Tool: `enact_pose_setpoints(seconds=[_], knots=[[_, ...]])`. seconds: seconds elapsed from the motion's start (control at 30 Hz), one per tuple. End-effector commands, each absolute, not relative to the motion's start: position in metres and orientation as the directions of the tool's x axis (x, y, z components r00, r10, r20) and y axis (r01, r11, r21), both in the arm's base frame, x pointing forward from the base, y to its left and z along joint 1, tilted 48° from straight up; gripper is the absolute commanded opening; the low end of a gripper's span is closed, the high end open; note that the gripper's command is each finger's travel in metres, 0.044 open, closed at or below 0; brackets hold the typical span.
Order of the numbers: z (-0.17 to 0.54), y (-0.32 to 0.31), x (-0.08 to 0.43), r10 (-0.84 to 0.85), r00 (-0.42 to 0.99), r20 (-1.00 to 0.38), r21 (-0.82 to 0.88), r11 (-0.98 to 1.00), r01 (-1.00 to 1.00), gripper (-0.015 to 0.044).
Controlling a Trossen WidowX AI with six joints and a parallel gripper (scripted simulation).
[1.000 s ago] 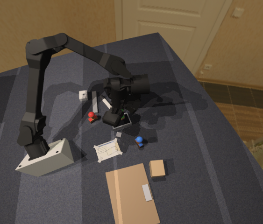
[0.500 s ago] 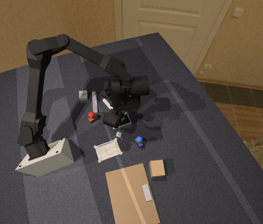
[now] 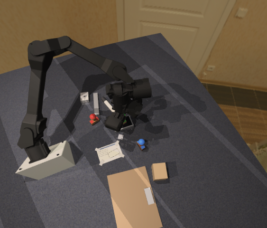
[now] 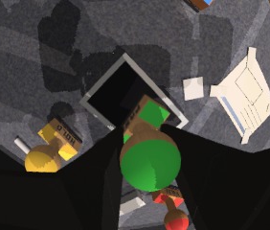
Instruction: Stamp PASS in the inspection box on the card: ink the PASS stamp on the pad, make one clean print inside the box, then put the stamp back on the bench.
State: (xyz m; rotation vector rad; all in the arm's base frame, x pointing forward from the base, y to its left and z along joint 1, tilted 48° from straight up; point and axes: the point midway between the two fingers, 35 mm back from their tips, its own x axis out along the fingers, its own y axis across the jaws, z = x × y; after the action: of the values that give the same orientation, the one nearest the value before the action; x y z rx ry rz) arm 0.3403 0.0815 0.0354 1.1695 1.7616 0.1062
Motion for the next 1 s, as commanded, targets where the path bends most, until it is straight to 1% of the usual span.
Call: enact_pose_setpoints(seconds=[0.0,0.97], knots=[[0.033,0.083,0.340,0.744,-0.054,-0.666,0.534,0.526,0.662,0.0000],[0.023,0.095,0.338,0.745,-0.055,-0.664,0.540,0.529,0.655,0.0000]])
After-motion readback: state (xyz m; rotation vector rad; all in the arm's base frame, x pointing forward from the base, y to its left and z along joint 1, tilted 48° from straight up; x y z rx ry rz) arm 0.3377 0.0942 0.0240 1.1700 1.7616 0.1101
